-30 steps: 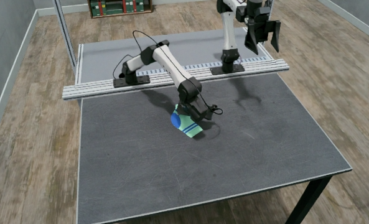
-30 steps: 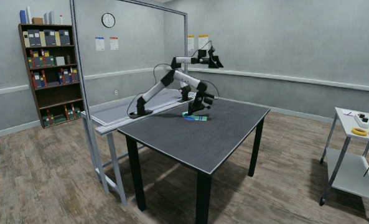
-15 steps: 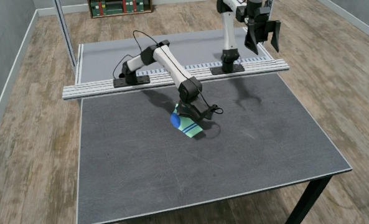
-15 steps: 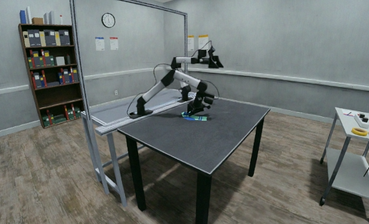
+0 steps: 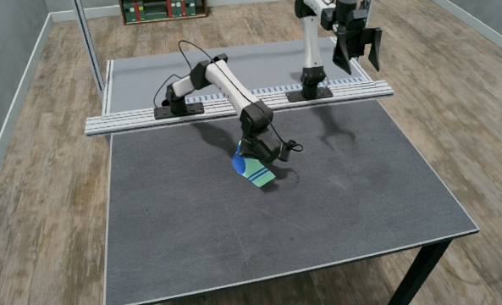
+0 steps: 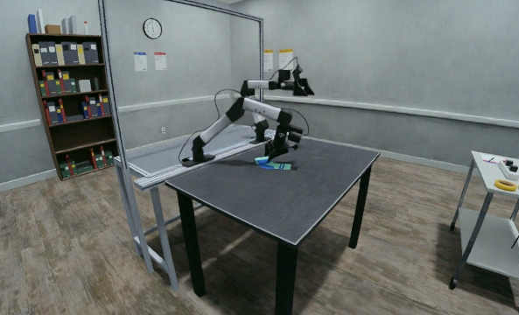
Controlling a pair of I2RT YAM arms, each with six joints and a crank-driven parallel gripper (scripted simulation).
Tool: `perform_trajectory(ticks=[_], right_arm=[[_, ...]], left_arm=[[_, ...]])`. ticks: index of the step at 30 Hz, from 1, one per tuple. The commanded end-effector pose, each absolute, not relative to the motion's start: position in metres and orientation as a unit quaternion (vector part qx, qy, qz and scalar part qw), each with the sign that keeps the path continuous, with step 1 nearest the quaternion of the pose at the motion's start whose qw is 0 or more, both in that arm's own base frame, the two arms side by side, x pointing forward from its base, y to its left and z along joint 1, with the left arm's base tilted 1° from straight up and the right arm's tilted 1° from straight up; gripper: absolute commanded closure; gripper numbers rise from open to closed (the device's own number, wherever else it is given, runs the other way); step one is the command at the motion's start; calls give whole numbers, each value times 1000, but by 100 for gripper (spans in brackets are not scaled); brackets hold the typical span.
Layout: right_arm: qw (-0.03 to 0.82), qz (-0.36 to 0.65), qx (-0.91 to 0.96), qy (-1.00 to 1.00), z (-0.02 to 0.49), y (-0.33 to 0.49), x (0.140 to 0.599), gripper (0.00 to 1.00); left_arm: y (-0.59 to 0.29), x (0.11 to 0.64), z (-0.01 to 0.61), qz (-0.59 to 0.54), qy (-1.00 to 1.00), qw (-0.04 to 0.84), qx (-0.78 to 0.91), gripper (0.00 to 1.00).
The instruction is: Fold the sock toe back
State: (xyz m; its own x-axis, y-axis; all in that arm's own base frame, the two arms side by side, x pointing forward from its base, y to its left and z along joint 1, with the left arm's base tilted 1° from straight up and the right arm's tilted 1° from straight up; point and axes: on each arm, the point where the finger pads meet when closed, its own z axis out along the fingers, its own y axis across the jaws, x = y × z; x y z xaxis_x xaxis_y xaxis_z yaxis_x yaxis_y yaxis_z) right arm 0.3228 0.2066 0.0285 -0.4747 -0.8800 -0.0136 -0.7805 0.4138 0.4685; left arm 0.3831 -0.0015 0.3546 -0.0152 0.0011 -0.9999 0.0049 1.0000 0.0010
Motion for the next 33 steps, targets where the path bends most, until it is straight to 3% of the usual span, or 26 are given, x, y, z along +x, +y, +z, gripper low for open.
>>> perform_trajectory(ticks=[1,5,9,15,23,33], right_arm=[[93,-204,506,-833,33,206,336,60],[133,-208,498,-831,21,200,321,60],[82,-213,510,-829,50,216,334,60],[84,-213,491,-840,66,205,324,60],[-67,-153,453,-876,83,193,382,60],[-194,-114,388,-894,124,166,411,60]], left_arm=[[0,382,360,0,707,707,0,0],[0,382,360,0,707,707,0,0],[0,382,360,0,707,707,0,0],[0,382,360,0,707,707,0,0],[0,382,360,0,707,707,0,0],[0,382,360,0,707,707,0,0]])
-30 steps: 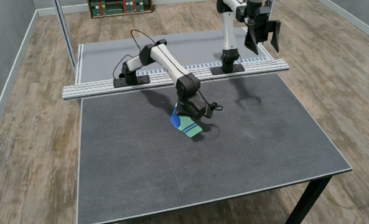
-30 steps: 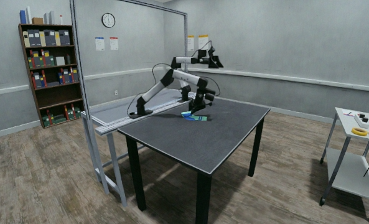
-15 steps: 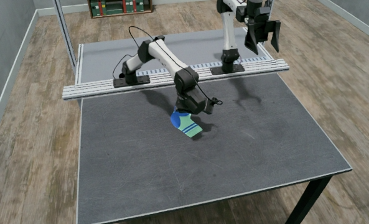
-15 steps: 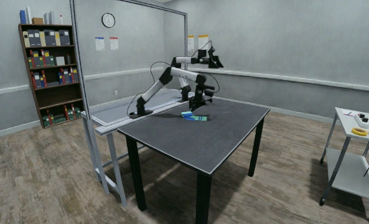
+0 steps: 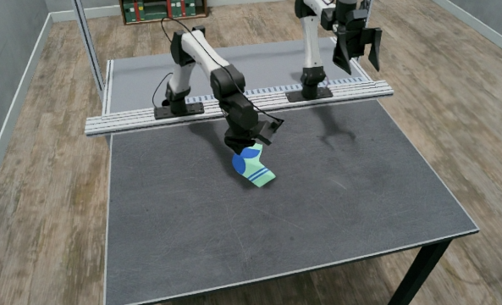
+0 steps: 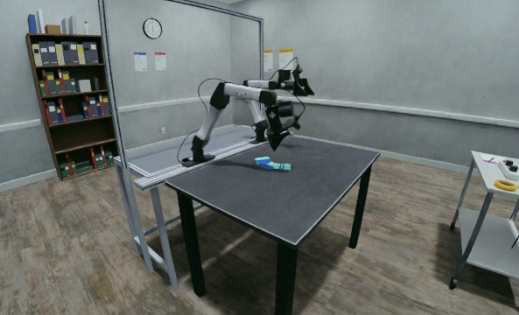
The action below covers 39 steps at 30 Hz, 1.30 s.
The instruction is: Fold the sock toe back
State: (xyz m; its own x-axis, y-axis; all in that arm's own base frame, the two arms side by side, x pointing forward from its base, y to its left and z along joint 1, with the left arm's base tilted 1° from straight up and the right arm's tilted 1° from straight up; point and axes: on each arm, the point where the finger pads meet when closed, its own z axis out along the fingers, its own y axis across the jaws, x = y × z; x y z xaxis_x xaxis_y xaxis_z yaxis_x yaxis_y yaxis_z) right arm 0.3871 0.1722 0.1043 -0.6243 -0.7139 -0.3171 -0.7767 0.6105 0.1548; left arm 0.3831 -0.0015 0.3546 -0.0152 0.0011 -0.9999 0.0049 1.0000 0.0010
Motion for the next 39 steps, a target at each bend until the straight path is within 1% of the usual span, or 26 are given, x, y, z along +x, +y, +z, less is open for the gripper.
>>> perform_trajectory(ticks=[1,11,14,20,28,31,39], right_arm=[[209,109,-379,895,130,162,415,60],[359,67,-281,888,191,121,436,60],[363,65,-275,888,189,120,436,60],[450,43,-208,867,230,90,441,60],[552,23,-129,823,280,58,434,60],[560,22,-121,819,282,56,434,60],[652,7,-42,757,331,22,413,60]], left_arm=[[0,382,360,0,707,707,0,0],[0,382,360,0,707,707,0,0],[0,382,360,0,707,707,0,0],[0,382,360,0,707,707,0,0],[0,382,360,0,707,707,0,0],[0,382,360,0,707,707,0,0],[0,382,360,0,707,707,0,0]])
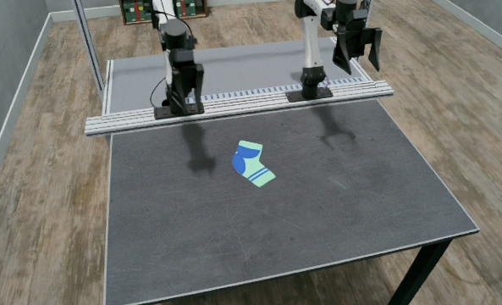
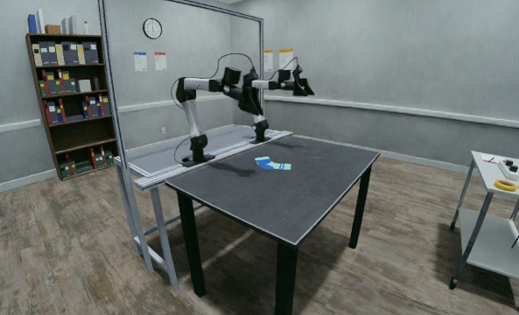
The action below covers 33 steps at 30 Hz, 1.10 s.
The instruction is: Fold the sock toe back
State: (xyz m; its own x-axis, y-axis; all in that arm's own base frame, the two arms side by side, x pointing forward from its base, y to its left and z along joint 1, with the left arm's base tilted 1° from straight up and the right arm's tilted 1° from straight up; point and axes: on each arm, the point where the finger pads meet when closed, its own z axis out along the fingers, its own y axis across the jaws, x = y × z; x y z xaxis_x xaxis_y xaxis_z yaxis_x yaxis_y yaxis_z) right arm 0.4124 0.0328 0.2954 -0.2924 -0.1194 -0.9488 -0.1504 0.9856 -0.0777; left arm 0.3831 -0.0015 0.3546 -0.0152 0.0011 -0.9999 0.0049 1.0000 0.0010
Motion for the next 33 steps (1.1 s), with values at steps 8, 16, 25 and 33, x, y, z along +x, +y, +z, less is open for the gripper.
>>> perform_trajectory(ticks=[8,16,25,33], right_arm=[[715,2,9,699,365,2,391,60],[724,-6,-1,690,379,-3,378,60],[713,1,-9,701,368,4,385,60],[720,2,-8,694,379,3,378,60]], left_arm=[[0,382,360,0,707,707,0,0],[0,382,360,0,707,707,0,0],[0,382,360,0,707,707,0,0],[0,382,360,0,707,707,0,0]])
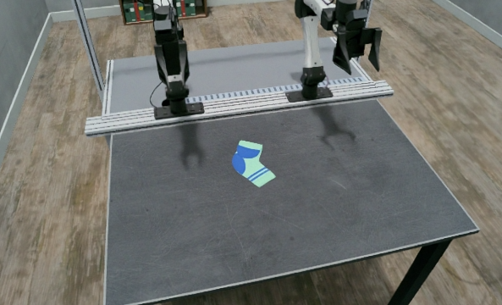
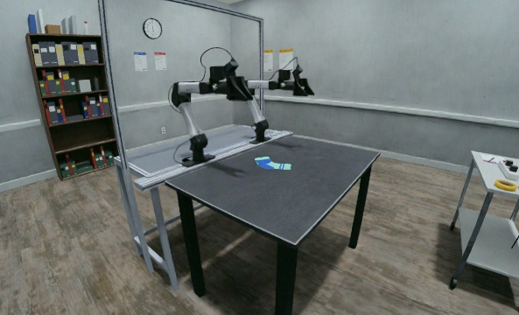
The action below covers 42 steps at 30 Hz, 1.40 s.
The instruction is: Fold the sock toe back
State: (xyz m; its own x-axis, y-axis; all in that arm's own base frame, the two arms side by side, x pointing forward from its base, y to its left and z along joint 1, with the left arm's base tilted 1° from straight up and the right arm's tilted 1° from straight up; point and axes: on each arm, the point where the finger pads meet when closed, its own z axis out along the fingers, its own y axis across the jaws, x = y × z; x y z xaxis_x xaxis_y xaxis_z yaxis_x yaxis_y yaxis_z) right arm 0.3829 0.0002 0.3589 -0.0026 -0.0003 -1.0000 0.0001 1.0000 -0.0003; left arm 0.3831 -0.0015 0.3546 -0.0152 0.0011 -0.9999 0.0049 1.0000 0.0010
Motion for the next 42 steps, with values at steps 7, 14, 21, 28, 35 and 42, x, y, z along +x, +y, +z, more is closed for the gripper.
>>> perform_trajectory(ticks=[7,14,21,28,35,42], right_arm=[[713,0,-5,701,371,0,381,60],[713,4,-4,701,369,3,382,60],[716,5,-4,698,372,4,382,60],[717,0,2,698,372,-2,382,60],[717,0,4,697,372,-2,383,60],[718,1,4,696,372,0,383,60]], left_arm=[[0,382,360,0,707,707,0,0],[4,384,378,4,692,722,-9,0],[4,381,386,3,684,730,-9,0],[4,381,387,3,682,731,-10,0],[4,381,389,3,681,732,-10,0],[5,380,390,4,680,733,-10,0]])
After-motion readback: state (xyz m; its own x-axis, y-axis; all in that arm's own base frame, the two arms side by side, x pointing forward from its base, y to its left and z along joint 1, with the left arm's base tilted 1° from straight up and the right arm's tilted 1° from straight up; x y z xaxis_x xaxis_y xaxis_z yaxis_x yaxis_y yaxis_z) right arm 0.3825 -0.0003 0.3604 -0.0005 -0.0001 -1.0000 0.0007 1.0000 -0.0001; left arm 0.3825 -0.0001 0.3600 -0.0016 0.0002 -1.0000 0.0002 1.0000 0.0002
